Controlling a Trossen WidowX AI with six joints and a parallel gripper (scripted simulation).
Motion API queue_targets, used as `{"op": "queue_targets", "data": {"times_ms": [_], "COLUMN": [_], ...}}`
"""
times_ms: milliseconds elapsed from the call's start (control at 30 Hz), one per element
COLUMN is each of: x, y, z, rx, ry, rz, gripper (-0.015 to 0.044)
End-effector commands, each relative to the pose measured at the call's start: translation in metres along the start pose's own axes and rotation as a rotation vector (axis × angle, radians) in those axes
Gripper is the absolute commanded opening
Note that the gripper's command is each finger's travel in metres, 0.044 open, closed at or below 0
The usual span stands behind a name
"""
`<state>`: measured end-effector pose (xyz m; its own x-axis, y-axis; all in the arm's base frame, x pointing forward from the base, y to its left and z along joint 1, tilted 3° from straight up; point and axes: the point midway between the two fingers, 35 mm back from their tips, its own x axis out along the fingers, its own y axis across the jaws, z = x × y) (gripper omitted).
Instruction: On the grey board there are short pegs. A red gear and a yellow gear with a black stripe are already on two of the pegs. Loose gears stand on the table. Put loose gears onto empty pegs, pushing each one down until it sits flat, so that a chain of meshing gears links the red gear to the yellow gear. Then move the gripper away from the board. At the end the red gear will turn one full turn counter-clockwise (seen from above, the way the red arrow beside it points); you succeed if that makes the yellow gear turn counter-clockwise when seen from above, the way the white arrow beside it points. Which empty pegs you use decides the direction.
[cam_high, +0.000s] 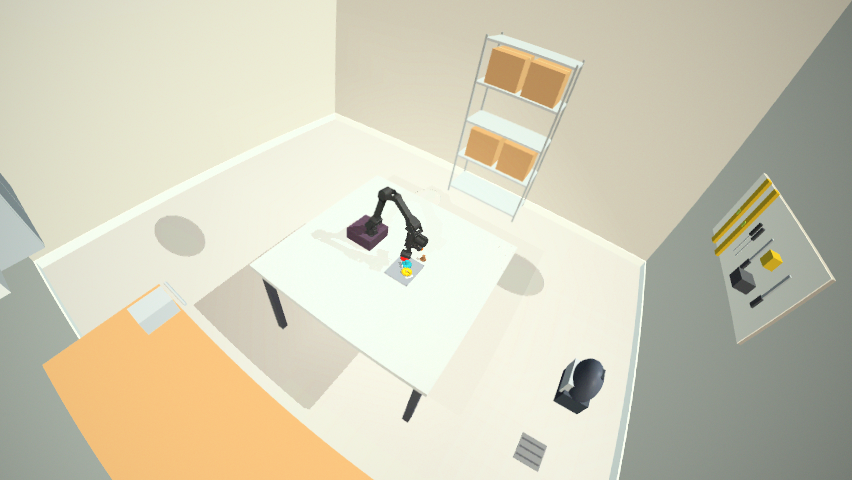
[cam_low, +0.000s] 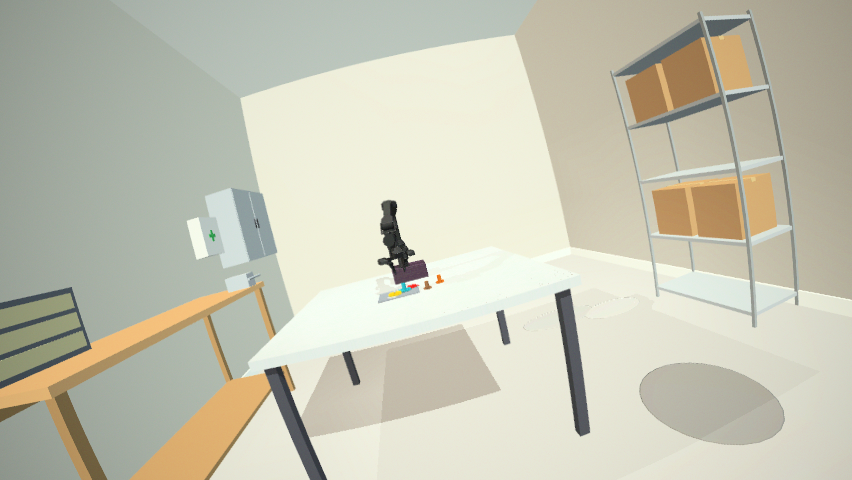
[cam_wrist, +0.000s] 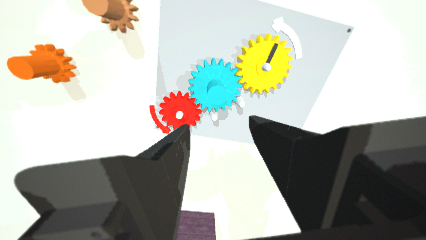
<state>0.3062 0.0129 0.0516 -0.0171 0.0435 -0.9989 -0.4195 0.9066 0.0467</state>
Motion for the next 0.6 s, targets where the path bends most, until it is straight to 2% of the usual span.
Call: {"op": "queue_targets", "data": {"times_ms": [0,167,200,567], "x": [-0.0296,-0.0296,-0.0296,-0.0296], "y": [-0.0001,-0.0001,-0.0001,-0.0001], "z": [0.0005,0.0005,0.0005,0.0005], "rx": [-0.004,-0.004,-0.004,-0.004], "ry": [-0.025,-0.025,-0.025,-0.025], "rz": [-0.011,-0.011,-0.011,-0.011], "gripper": [0.0298,0.0429,0.0440,0.0440]}}
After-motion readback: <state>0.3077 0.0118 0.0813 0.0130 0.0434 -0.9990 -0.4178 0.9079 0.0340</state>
